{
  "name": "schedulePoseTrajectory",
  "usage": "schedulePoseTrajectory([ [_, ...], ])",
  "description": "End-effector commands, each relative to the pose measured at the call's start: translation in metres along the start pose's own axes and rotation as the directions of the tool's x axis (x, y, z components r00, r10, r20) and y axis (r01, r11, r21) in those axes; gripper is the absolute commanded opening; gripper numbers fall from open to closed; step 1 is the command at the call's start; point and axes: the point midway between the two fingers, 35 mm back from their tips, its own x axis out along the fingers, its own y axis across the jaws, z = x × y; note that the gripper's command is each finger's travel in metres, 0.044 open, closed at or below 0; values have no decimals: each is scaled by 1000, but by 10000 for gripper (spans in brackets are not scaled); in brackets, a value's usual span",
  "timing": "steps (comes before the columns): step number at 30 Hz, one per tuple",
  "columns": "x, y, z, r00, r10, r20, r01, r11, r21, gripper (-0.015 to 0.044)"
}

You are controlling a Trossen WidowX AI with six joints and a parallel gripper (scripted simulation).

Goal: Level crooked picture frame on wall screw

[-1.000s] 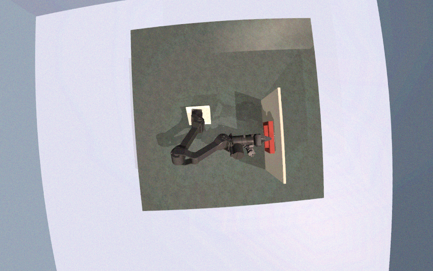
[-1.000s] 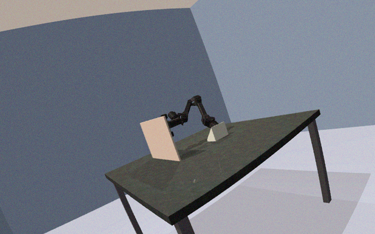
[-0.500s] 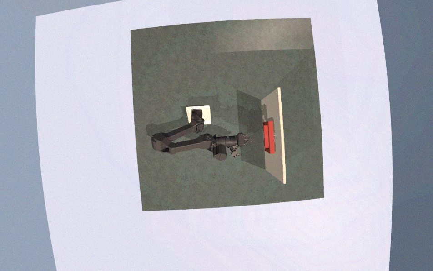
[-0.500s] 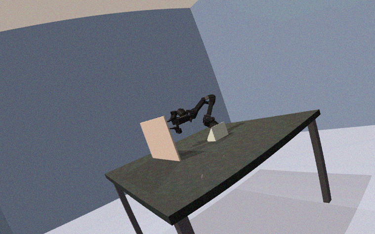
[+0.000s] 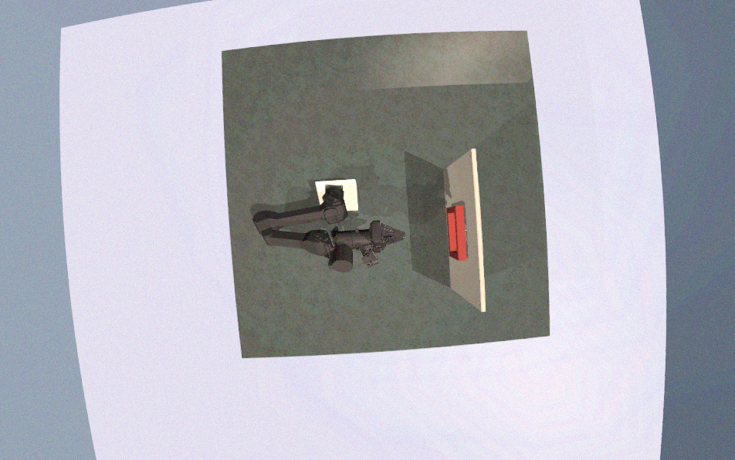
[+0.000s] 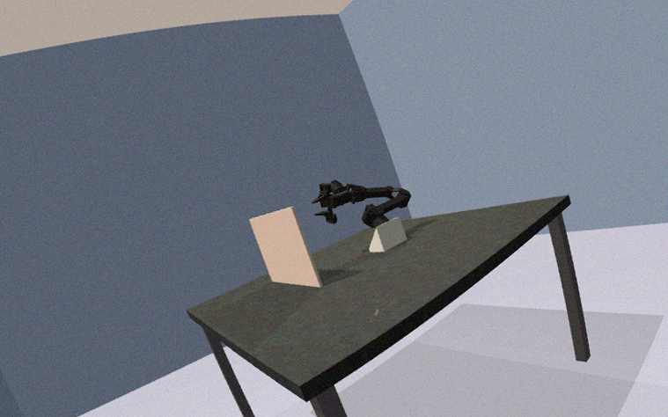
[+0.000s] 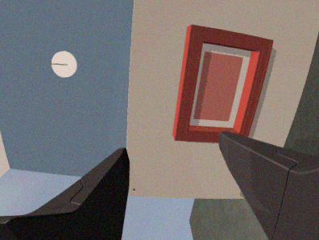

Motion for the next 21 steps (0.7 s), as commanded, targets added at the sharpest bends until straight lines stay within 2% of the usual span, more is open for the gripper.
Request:
schedulePoseTrajectory([
  [1,-10,-2,-2,1000,-10,-3,10,1000,-15,260],
  [21,-10,-2,-2,1000,-10,-3,10,1000,-15,260],
])
